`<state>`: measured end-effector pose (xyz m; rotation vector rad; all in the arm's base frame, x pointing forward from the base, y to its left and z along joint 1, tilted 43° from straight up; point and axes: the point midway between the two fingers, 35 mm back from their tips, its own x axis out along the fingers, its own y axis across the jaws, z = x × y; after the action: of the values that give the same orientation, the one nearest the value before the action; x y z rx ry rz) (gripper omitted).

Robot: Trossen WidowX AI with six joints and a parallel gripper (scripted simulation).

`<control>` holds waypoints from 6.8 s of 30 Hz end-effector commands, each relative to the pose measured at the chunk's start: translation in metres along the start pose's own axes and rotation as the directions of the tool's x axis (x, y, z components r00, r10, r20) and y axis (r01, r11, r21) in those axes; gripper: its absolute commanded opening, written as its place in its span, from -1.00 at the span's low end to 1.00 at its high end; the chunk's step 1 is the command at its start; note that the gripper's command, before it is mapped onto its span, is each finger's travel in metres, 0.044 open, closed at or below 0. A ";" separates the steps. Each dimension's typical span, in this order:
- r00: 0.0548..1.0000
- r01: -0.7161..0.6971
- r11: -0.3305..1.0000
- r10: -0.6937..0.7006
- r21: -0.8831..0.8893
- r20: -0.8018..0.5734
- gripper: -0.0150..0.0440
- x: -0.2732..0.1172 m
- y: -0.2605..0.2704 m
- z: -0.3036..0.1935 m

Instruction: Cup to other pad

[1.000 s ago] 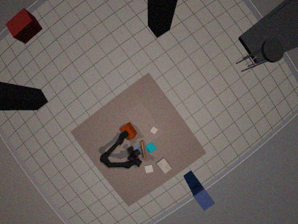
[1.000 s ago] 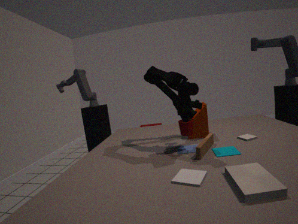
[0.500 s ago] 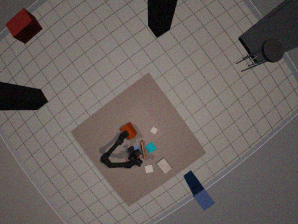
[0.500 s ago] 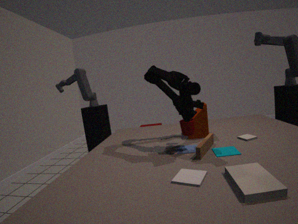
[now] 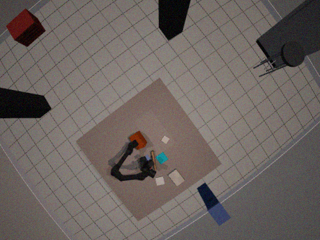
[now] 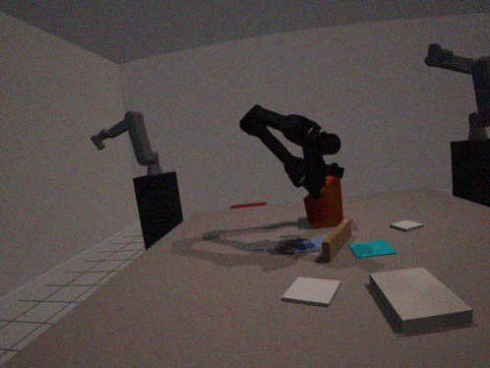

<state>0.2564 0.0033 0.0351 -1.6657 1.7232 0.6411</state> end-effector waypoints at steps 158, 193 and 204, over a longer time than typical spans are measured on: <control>1.000 -0.001 1.000 0.001 0.010 0.013 -0.06 0.045 -0.041 0.141; 1.000 -0.001 1.000 0.001 0.007 0.012 1.00 -0.022 -0.044 0.142; 1.000 0.006 1.000 -0.006 0.003 0.011 1.00 -0.033 -0.045 0.143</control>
<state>0.3165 0.1287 -0.0324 -1.6623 1.7078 0.6439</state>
